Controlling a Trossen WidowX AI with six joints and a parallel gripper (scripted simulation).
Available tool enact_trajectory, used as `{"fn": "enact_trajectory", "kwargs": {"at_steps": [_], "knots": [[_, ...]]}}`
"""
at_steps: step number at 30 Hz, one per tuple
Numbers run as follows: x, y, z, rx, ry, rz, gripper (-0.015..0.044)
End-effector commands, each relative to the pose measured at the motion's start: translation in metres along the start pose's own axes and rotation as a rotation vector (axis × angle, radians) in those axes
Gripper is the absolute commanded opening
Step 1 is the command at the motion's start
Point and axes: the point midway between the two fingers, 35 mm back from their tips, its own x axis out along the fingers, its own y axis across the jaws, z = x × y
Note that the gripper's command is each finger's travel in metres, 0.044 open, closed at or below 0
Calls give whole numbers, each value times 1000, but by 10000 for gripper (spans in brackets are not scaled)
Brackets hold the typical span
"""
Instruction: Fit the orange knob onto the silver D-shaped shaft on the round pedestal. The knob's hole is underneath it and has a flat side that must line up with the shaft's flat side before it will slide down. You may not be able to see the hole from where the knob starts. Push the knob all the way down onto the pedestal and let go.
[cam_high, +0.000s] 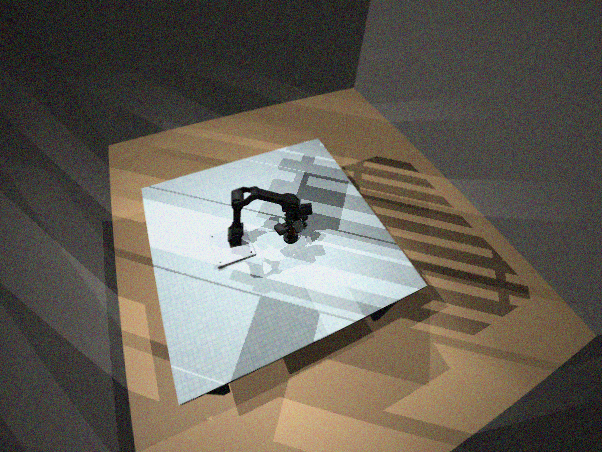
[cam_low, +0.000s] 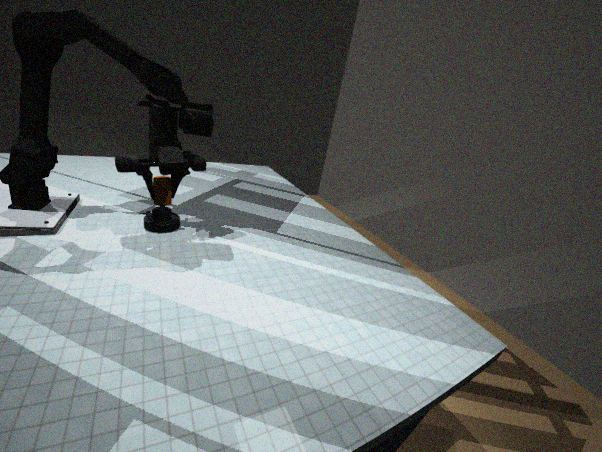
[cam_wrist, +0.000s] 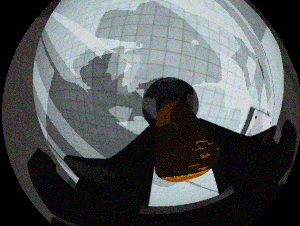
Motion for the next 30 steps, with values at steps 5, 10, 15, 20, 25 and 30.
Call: {"fn": "enact_trajectory", "kwargs": {"at_steps": [5,10,15,20,25,30], "knots": [[0,2,1,6,-3,6,0],[-3,1,0,6,-3,6,0],[-5,0,0,59,-2,6,0],[-6,-4,-2,215,-2,6,0],[-5,-5,-3,215,-2,5,0],[0,-4,-2,215,-2,6,0]]}}
